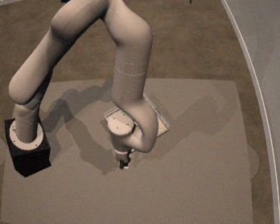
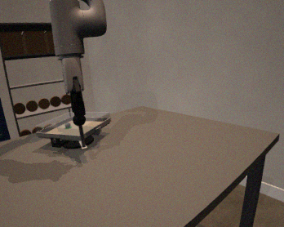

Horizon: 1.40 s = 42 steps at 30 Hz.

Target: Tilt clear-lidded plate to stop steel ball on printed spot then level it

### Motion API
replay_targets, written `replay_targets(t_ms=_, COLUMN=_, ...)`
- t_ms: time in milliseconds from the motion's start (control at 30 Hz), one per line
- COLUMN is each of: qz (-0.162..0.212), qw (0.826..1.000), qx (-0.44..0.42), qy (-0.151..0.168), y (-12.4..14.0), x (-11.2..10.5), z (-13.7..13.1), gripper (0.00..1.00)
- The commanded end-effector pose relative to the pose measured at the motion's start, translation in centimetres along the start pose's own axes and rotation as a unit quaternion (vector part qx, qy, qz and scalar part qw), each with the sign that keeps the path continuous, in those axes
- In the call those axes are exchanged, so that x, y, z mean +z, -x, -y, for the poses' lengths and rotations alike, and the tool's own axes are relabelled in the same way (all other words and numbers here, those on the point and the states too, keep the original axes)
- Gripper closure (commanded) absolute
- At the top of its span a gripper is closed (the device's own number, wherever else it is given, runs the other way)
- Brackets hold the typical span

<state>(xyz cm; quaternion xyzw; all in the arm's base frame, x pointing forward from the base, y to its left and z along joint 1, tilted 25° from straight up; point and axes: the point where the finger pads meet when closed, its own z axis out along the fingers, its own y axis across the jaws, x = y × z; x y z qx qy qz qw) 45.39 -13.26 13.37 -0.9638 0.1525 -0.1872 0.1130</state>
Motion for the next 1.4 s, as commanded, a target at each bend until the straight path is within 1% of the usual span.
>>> replay_targets(t_ms=0, qz=0.000, qw=1.000, qx=0.000, qy=0.000, y=0.0, x=-0.3, z=0.0, gripper=0.39)
replay_targets(t_ms=400, qz=0.000, qw=1.000, qx=0.000, qy=0.000, y=0.0, x=-1.8, z=0.0, gripper=0.39)
replay_targets(t_ms=867, qz=0.000, qw=1.000, qx=0.000, qy=0.000, y=0.0, x=-2.1, z=0.0, gripper=0.39)
replay_targets(t_ms=900, qz=0.000, qw=1.000, qx=0.000, qy=0.000, y=0.0, x=-2.1, z=0.0, gripper=0.00)
replay_targets(t_ms=1367, qz=0.000, qw=1.000, qx=0.000, qy=0.000, y=0.0, x=-2.1, z=0.0, gripper=0.00)
